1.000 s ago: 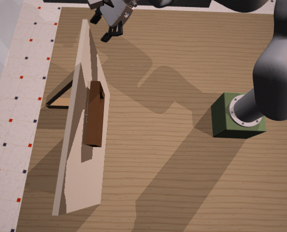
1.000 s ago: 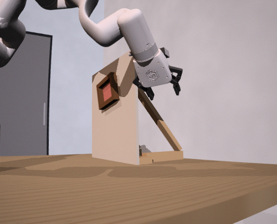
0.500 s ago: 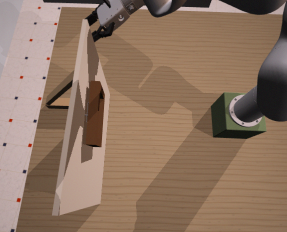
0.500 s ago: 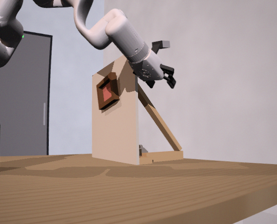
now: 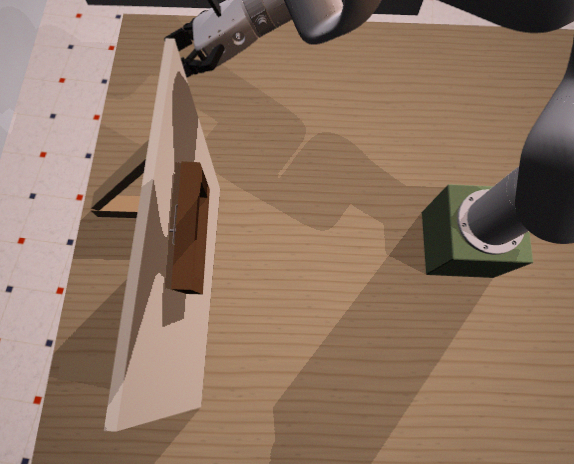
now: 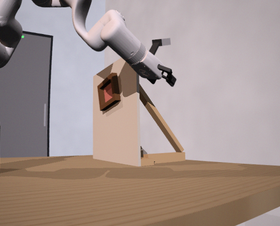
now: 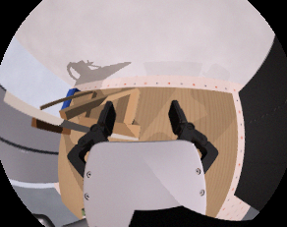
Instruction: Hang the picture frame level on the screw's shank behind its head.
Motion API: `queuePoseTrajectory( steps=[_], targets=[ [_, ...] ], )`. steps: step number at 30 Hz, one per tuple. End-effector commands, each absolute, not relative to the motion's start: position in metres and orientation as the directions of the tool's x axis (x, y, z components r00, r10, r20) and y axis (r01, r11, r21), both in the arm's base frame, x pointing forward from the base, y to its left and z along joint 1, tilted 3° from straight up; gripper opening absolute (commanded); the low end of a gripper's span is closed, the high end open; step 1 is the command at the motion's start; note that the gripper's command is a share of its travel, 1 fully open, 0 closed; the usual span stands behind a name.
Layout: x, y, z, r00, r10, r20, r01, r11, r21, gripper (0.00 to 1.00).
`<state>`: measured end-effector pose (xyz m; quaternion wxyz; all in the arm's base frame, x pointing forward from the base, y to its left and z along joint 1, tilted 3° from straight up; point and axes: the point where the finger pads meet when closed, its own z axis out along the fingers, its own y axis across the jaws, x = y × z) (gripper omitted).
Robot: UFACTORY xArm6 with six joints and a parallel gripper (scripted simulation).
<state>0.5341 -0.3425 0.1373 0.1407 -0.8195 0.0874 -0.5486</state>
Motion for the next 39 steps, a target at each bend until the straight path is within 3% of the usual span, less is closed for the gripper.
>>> queuePoseTrajectory(
  steps=[1,12,27,39],
  targets=[
    [0.535,-0.343,0.140,0.378,-0.297,0.877,0.011,-0.946,-0.325,1.00],
    [0.537,-0.340,0.146,0.346,-0.349,0.871,-0.016,-0.930,-0.366,1.00],
    [0.542,-0.325,0.187,0.055,-0.681,0.730,-0.155,-0.728,-0.668,1.00],
    [0.540,-0.324,0.194,-0.018,-0.735,0.678,-0.169,-0.666,-0.727,1.00]
  ],
)
